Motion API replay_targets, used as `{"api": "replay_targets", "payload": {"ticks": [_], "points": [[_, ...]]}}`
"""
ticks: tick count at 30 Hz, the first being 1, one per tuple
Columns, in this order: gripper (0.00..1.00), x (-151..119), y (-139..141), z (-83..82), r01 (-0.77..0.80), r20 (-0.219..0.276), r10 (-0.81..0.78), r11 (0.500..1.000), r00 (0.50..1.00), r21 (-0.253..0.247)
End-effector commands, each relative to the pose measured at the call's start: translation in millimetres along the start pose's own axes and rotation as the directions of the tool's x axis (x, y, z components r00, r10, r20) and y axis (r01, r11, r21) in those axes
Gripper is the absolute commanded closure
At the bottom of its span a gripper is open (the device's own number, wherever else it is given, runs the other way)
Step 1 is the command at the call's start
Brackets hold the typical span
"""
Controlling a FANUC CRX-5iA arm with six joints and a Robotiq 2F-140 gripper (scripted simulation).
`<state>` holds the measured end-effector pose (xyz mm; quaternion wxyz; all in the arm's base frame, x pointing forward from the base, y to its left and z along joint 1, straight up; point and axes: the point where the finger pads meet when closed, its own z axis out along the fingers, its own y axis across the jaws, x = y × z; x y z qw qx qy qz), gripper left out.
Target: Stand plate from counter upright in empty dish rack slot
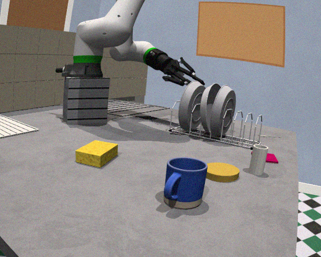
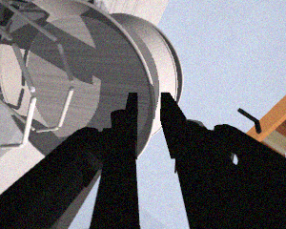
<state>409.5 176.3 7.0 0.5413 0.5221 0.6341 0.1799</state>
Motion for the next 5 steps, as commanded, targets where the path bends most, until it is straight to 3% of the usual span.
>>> {"api": "replay_targets", "payload": {"ticks": [1,5], "points": [[0.78,0.0,0.4,-0.1,-0.001,0.000,0.001,1.000,1.000,-0.001],[0.78,0.0,0.4,-0.1,-0.001,0.000,0.001,1.000,1.000,-0.001]]}}
